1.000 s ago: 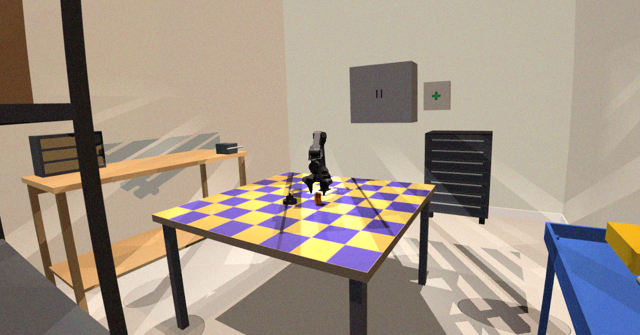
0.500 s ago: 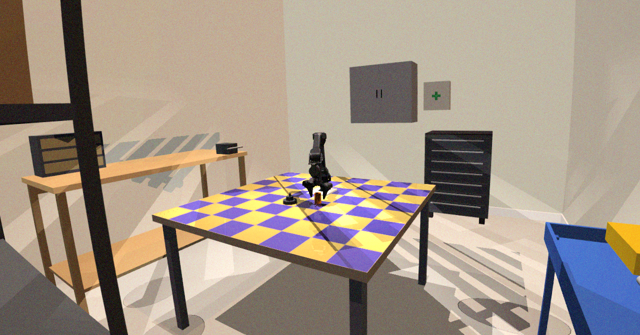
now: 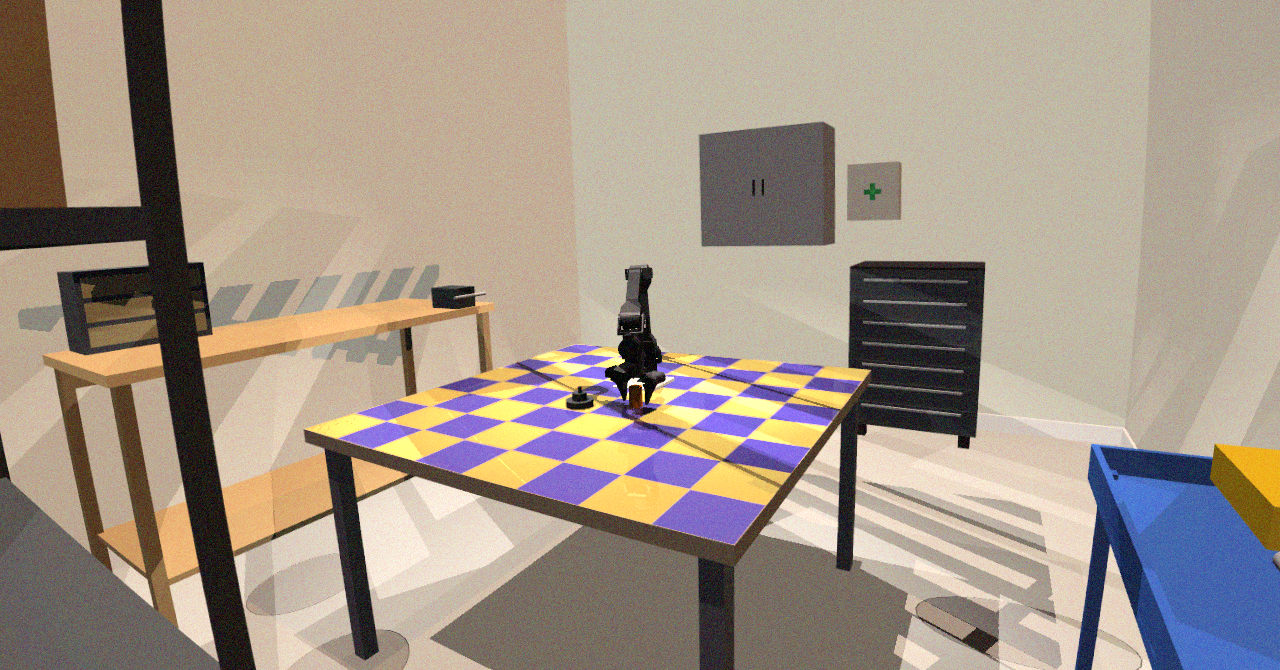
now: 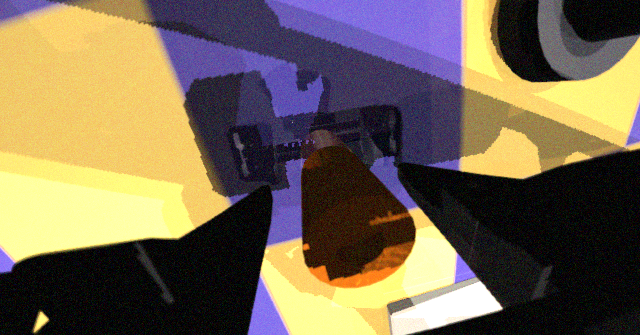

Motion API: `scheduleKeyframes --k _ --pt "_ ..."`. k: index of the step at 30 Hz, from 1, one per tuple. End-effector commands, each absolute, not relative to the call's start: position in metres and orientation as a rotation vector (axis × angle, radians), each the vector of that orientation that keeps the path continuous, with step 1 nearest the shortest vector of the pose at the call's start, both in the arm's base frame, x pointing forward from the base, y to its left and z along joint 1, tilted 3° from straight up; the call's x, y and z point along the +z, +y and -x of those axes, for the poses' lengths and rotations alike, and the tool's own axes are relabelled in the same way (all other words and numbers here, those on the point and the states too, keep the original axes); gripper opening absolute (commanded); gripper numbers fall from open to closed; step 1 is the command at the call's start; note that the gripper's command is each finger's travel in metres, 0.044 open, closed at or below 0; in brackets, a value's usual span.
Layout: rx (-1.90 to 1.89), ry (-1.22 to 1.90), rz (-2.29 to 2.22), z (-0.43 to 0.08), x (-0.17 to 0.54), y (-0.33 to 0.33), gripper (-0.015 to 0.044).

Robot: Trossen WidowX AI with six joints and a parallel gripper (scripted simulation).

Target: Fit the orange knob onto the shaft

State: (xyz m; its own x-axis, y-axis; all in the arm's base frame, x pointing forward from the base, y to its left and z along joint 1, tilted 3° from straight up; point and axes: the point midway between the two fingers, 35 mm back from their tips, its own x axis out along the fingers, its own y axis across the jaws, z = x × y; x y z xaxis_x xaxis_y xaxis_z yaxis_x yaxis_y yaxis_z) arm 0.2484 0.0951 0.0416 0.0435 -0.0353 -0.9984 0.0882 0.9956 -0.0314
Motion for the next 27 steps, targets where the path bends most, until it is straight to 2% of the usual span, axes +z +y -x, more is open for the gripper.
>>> scheduleKeyframes --k 1,6,12,17,27 --pt "-0.089 1.525 -0.043 -0.248 0.04 0.096 0.0309" --pt "-0.089 1.525 -0.043 -0.248 0.04 0.096 0.0177" --pt "-0.089 1.525 -0.043 -0.248 0.04 0.096 0.0138" --pt "-0.089 1.525 -0.043 -0.251 0.053 0.097 0.0006" --pt "-0.088 1.524 -0.044 -0.255 0.104 0.102 0.0"
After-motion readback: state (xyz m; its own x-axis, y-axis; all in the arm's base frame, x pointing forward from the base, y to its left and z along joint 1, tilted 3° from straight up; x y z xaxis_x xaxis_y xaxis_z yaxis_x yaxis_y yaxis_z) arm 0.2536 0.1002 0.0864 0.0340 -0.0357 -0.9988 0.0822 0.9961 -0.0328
